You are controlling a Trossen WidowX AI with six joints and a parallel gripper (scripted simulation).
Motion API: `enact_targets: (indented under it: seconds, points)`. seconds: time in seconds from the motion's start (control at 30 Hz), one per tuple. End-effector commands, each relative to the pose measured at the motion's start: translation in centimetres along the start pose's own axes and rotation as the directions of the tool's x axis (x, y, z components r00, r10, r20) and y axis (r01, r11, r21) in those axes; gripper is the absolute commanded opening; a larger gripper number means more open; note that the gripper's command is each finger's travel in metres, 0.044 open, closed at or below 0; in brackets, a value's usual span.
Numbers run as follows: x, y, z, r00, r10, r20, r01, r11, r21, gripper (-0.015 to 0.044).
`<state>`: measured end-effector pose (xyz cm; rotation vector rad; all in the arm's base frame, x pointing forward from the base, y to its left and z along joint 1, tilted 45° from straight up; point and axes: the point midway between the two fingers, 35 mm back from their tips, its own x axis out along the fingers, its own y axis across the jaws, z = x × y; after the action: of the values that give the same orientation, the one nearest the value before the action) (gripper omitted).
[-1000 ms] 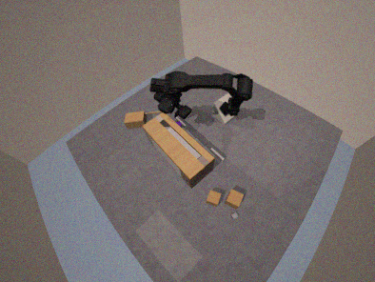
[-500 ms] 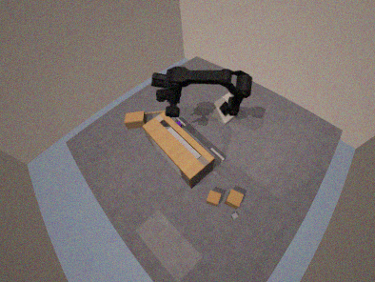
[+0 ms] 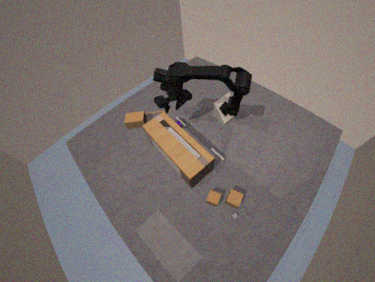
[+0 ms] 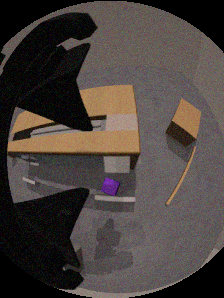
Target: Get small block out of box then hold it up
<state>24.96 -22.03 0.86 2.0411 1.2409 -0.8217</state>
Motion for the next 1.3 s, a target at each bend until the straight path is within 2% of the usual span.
enact_targets:
  seconds: [0.0,0.17,0.27,0.33,0.93,1.17,1.27]
  points:
    - [-0.2,-1.2,0.6,0.993,0.087,-0.082,0.014,0.596,0.803,0.0285]
    - [-0.3,-1.4,0.8,0.989,0.113,-0.1,0.059,0.318,0.946,0.0285]
    - [-0.4,-1.5,0.9,0.986,0.127,-0.109,0.091,0.136,0.986,0.0285]
    - [-0.5,-1.6,1.0,0.985,0.132,-0.112,0.104,0.062,0.993,0.0285]
    - [-0.2,-1.6,1.0,0.985,0.132,-0.112,0.105,0.055,0.993,0.0285]
    - [7.8,-3.9,0.7,0.984,0.134,-0.114,0.107,0.056,0.993,0.0285]
    - [8.6,-4.2,0.6,0.984,0.134,-0.115,0.108,0.056,0.993,0.0285]
